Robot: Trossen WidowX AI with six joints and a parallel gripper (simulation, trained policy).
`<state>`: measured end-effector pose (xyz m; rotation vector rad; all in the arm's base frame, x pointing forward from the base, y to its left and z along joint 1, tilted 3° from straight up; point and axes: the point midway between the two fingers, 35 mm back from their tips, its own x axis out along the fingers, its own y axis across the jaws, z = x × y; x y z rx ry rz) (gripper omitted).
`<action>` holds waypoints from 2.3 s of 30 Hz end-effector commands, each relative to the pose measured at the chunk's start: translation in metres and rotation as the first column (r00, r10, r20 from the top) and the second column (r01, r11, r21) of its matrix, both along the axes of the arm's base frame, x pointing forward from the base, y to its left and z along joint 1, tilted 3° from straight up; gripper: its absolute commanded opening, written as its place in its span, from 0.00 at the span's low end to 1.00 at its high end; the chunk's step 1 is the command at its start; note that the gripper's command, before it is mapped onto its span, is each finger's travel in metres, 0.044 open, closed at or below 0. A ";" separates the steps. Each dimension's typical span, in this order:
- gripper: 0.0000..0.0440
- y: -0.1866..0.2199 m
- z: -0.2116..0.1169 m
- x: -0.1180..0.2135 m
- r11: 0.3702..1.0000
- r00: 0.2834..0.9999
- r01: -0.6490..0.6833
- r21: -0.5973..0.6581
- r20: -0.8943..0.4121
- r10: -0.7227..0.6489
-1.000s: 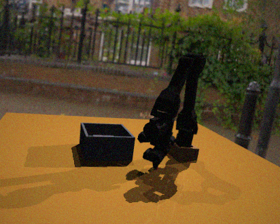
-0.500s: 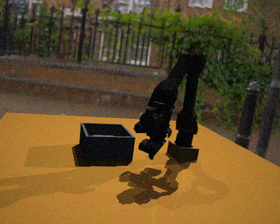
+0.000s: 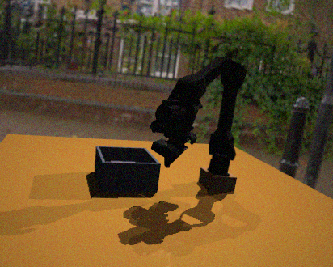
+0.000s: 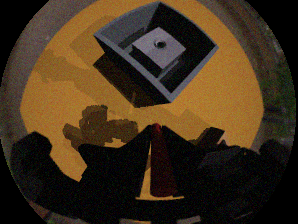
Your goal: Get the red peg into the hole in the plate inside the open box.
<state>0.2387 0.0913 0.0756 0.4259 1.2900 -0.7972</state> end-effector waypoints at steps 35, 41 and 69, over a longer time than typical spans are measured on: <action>0.00 -0.135 -0.009 0.098 0.992 0.989 0.121 0.018 0.084 -0.122; 0.03 -0.140 -0.028 0.101 0.997 0.996 0.066 0.051 0.049 -0.068; 1.00 -0.144 -0.007 0.183 0.973 0.995 -0.029 0.228 0.097 0.007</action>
